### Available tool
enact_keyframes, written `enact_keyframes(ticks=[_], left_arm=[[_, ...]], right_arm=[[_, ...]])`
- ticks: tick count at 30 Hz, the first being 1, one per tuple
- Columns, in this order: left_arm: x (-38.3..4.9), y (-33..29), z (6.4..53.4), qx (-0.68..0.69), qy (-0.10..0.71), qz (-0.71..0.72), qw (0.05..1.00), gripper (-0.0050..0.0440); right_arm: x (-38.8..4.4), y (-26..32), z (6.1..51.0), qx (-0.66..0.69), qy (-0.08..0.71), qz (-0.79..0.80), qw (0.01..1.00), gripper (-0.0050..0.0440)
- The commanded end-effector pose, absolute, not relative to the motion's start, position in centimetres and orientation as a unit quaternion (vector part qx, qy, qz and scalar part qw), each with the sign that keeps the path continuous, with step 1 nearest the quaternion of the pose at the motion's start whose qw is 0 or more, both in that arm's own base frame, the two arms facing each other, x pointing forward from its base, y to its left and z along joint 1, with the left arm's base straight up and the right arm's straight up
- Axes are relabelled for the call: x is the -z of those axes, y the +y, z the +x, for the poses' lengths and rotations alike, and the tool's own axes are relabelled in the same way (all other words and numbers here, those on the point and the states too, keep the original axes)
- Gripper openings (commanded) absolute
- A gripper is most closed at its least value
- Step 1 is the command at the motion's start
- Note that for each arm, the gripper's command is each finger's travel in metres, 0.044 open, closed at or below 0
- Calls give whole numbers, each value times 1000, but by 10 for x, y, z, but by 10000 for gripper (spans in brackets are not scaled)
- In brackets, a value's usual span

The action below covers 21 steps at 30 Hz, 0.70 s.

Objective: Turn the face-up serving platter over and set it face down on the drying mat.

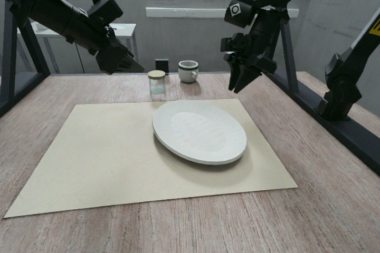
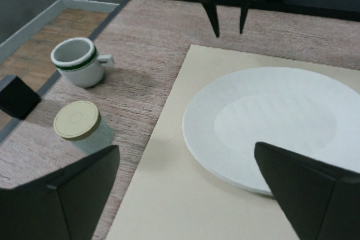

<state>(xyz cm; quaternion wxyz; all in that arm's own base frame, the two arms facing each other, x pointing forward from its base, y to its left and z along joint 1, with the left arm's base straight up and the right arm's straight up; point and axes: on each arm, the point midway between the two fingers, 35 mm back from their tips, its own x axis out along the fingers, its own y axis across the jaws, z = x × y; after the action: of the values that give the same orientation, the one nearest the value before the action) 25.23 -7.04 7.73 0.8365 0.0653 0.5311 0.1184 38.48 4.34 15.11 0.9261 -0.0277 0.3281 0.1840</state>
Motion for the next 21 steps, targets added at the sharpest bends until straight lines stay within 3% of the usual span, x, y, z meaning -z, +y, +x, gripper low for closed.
enact_keyframes(ticks=[1, 21], left_arm=[[-82, -67, 254, -97, 516, 88, 846, 160], [-70, -45, 251, 36, 465, 363, 807, 160]], right_arm=[[-167, 37, 393, -192, 303, -32, 933, 400], [-177, -49, 397, -214, 233, -33, 948, 400]])
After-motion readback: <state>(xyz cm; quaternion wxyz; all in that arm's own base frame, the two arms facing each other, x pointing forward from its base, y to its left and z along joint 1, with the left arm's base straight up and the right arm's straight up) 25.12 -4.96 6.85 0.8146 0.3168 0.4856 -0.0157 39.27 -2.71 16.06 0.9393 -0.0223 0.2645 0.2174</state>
